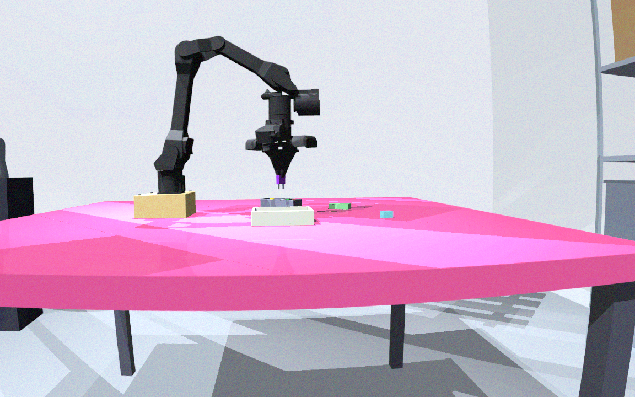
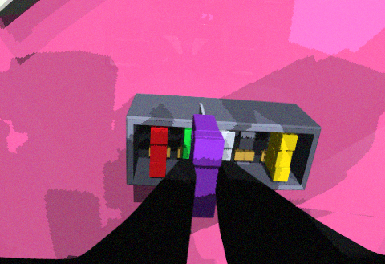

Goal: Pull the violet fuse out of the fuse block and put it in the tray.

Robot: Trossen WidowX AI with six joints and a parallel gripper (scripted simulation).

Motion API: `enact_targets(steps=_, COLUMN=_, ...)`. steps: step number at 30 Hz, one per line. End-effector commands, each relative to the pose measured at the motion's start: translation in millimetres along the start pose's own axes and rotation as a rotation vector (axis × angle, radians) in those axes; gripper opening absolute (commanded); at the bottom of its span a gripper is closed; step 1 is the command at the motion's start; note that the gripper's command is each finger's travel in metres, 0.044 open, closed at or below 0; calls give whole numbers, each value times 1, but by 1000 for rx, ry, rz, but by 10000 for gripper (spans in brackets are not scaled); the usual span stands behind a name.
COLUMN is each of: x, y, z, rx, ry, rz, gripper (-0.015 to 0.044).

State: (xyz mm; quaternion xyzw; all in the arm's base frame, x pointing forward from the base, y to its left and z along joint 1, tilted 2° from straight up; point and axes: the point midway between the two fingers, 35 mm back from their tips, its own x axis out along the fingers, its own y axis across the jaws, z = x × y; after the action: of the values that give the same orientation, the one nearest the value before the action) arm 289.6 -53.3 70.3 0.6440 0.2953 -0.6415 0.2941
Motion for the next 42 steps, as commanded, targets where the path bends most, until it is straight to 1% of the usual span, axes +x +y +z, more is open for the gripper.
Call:
enact_targets(steps=1, x=0, y=18, z=16, rx=-2, ry=-5, rz=-3, gripper=0)
enact_targets(steps=13, x=0, y=61, z=71, rx=-2, ry=-9, rz=1, gripper=0)
enact_targets(steps=23, x=1, y=86, z=122, rx=-2, ry=-14, rz=2, gripper=0)
enact_targets(steps=29, x=2, y=87, z=123, rx=-2, ry=-14, rz=2, gripper=0)
enact_targets(steps=42, x=23, y=87, z=123, rx=-2, ry=-14, rz=2, gripper=0)
